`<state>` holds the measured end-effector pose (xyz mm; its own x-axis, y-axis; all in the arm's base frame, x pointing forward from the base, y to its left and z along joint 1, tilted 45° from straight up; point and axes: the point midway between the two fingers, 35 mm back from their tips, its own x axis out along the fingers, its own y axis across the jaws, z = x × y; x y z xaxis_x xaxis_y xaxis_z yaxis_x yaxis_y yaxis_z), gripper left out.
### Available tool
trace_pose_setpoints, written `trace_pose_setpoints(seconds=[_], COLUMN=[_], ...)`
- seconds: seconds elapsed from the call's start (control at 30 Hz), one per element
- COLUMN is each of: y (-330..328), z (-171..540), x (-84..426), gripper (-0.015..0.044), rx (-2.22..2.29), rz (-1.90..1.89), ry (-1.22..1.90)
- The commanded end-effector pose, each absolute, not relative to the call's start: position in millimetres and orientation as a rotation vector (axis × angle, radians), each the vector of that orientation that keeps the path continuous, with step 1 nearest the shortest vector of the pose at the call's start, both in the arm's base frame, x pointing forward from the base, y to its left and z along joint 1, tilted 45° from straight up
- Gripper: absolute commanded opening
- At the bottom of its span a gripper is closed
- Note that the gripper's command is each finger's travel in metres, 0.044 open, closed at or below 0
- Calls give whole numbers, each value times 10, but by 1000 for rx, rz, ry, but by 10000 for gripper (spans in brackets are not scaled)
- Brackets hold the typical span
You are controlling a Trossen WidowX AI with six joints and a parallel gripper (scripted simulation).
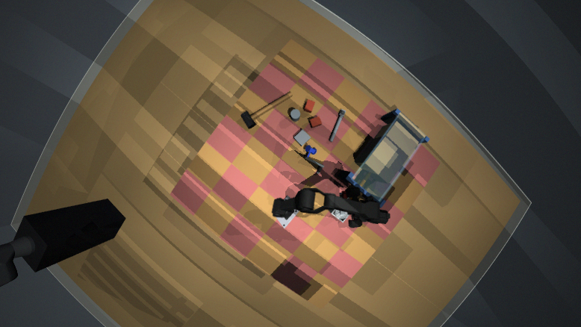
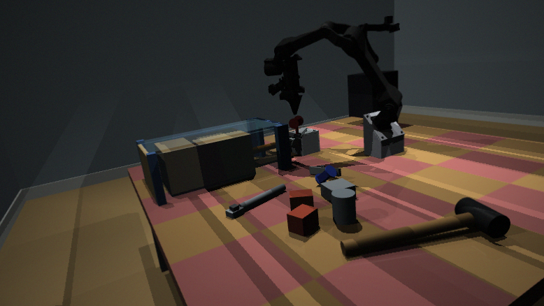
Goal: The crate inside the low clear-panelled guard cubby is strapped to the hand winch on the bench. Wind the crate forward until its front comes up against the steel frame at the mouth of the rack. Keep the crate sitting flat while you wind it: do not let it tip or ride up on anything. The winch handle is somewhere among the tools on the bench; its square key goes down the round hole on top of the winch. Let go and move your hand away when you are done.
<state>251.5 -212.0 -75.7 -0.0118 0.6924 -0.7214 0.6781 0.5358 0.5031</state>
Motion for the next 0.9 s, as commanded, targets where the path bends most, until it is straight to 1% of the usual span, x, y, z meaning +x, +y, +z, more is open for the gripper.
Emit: trace_pose_setpoints(seconds=[0.0, 0.3, 0.87], y=[-2130, -2072, -1929], z=[-757, -807, -676], x=[2532, 2527, 2370], gripper=[0, 0, 0], rx=[1162, 1162, 1163], rz=[8, 8, 8], ry=[1697, 1697, 1699])
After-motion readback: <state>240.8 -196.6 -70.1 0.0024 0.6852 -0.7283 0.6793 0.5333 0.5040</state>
